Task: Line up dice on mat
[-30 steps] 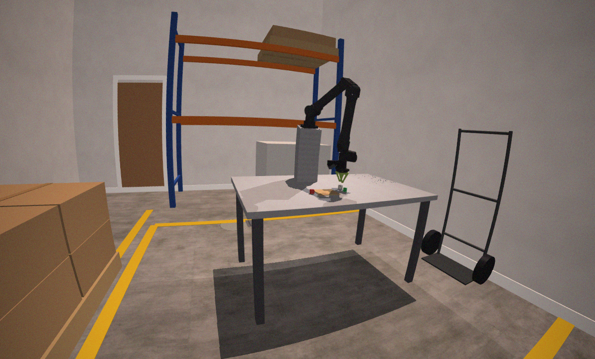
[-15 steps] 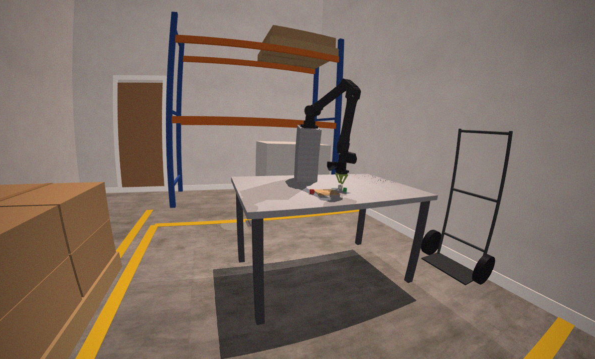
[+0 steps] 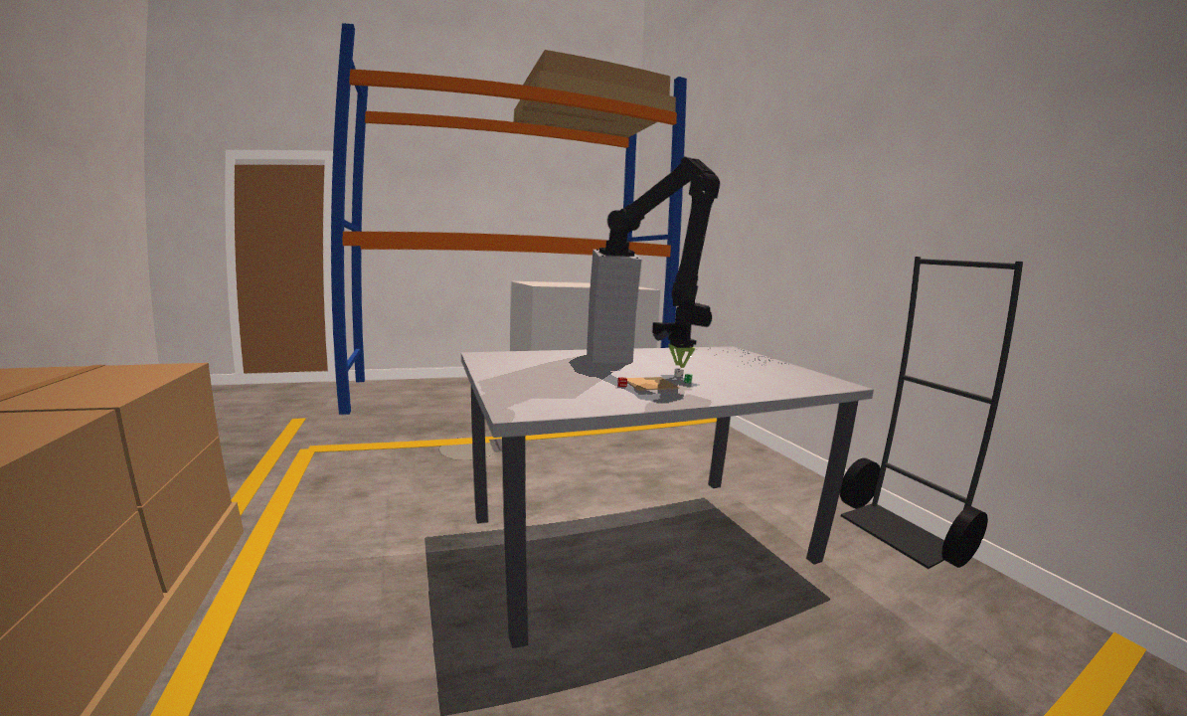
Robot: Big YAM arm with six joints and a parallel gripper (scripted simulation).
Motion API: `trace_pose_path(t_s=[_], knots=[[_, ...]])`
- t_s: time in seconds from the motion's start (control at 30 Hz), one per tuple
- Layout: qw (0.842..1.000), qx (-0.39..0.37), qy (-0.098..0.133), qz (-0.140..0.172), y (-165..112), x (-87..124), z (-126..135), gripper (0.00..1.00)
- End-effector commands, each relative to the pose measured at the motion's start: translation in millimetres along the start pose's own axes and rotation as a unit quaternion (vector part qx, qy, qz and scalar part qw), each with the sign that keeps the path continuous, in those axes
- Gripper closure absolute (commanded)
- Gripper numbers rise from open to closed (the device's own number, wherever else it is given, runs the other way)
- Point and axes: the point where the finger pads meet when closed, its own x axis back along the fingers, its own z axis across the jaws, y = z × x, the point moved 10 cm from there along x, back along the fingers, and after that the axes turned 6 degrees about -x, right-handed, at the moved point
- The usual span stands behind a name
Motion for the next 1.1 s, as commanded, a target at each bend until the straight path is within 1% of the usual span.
trace_pose_path(t_s=[0.0,1.07], knots=[[1.000,0.001,-0.005,-0.003,6.2,-3.9,-4.5,0.61],[1.000,0.001,-0.006,-0.004,8.5,-3.3,-6.8,0.61]])
